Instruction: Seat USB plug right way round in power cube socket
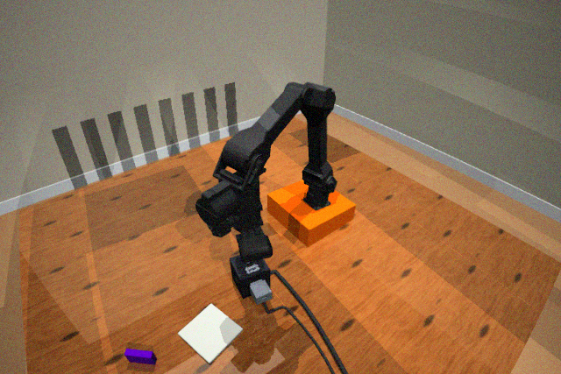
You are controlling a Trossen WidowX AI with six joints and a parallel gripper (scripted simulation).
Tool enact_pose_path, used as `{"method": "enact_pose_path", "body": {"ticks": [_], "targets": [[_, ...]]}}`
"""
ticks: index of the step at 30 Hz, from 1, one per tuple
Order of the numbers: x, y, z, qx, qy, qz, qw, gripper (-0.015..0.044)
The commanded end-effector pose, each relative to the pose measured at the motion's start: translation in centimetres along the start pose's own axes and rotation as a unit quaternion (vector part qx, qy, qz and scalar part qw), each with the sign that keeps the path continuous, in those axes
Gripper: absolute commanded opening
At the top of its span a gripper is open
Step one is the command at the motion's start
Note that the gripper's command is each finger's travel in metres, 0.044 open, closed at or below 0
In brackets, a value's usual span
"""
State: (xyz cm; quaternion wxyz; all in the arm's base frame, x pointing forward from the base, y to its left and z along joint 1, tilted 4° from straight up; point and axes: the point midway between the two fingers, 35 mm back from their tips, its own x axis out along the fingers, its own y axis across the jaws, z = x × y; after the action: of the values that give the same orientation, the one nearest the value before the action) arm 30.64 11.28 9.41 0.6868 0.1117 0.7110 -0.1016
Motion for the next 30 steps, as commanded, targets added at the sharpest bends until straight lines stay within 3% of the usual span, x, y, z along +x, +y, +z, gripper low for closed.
{"method": "enact_pose_path", "body": {"ticks": [1,15,30], "targets": [[0.03,-0.01,-0.02,0.052,0.0,0.0,0.999,0.0],[0.03,-0.01,-0.02,0.234,0.0,0.0,0.972,0.0],[0.03,-0.01,-0.02,0.419,0.0,-0.001,0.908,0.0]]}}
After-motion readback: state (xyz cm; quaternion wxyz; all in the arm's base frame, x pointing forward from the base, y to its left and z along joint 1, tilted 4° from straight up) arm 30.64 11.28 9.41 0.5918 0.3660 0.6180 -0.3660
